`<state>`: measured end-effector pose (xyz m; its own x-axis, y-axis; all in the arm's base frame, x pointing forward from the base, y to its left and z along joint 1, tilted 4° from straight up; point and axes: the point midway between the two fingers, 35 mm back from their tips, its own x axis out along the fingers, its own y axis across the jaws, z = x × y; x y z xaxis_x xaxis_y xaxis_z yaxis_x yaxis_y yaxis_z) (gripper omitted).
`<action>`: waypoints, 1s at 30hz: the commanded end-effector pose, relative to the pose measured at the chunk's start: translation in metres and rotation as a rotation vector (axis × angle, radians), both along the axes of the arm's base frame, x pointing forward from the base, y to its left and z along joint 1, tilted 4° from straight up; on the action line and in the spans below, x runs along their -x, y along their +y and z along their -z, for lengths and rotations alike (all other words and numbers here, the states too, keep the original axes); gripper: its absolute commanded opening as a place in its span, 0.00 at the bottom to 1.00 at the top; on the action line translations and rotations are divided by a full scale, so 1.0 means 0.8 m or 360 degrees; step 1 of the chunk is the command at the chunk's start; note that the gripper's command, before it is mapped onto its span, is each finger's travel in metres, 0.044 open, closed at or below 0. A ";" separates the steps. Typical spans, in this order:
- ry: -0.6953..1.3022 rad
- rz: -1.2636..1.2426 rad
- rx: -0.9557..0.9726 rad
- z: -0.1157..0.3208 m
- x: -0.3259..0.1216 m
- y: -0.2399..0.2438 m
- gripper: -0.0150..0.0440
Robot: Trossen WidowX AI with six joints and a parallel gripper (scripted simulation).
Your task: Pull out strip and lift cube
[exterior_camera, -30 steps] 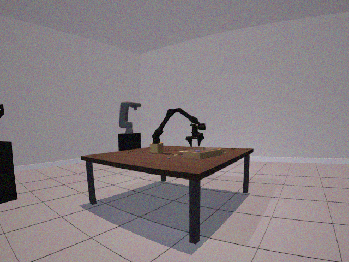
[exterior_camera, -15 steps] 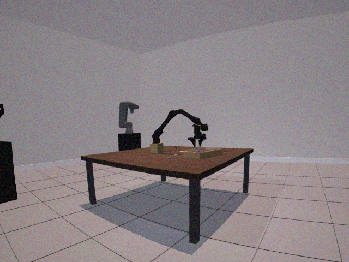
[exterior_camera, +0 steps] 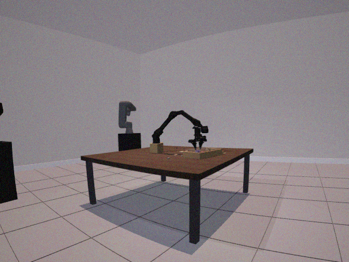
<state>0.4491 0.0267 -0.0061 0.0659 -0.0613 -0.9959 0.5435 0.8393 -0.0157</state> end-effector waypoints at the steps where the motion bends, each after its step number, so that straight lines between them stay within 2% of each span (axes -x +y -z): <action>1: 0.0023 -0.0009 -0.0001 0.015 0.003 -0.001 0.68; 21: 0.0023 -0.0009 -0.0001 0.036 0.004 -0.002 0.68; 25: 0.0016 0.0000 0.0002 0.033 0.003 -0.002 0.50; 30: 0.0016 0.0000 0.0002 0.033 0.003 -0.002 0.44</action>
<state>0.4469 0.0248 -0.0328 0.0551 -0.0624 -0.9965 0.5433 0.8392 -0.0225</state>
